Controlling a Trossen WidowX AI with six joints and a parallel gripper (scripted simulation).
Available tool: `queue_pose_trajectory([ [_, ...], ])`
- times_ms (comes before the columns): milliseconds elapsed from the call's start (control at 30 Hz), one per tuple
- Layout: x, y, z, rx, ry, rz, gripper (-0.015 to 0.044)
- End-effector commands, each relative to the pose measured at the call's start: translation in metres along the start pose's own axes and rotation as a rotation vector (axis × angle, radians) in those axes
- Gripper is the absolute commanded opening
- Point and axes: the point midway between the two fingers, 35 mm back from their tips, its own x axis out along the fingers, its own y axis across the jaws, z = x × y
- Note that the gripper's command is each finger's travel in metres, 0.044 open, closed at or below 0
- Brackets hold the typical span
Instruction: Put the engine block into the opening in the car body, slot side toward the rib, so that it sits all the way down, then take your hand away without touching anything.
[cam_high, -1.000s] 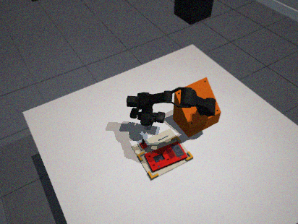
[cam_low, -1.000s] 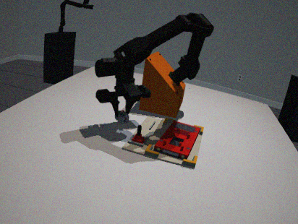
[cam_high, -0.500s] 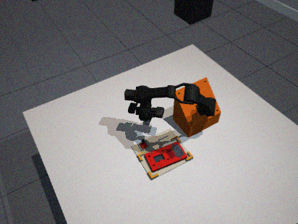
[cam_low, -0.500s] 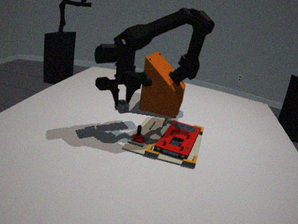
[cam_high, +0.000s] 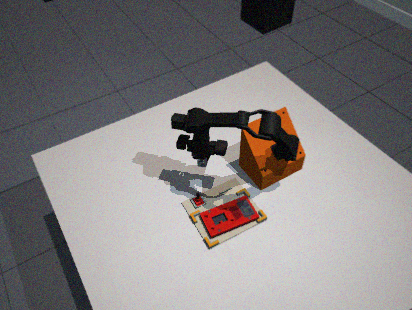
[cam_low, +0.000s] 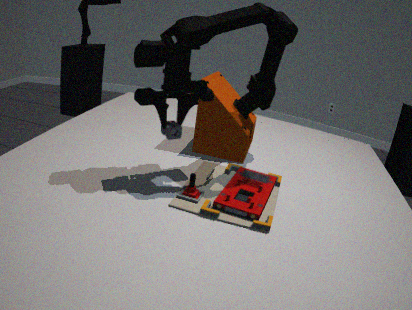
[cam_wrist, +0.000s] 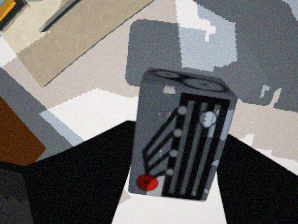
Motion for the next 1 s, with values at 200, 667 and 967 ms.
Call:
queue_pose_trajectory([
  [200,-0.016,0.000,0.005,-0.035,0.003,-0.019,0.0000],
  [667,-0.004,0.007,0.043,-0.437,0.024,-0.030,0.0000],
  [967,0.005,0.015,0.067,-0.689,0.034,-0.031,0.0000],
])
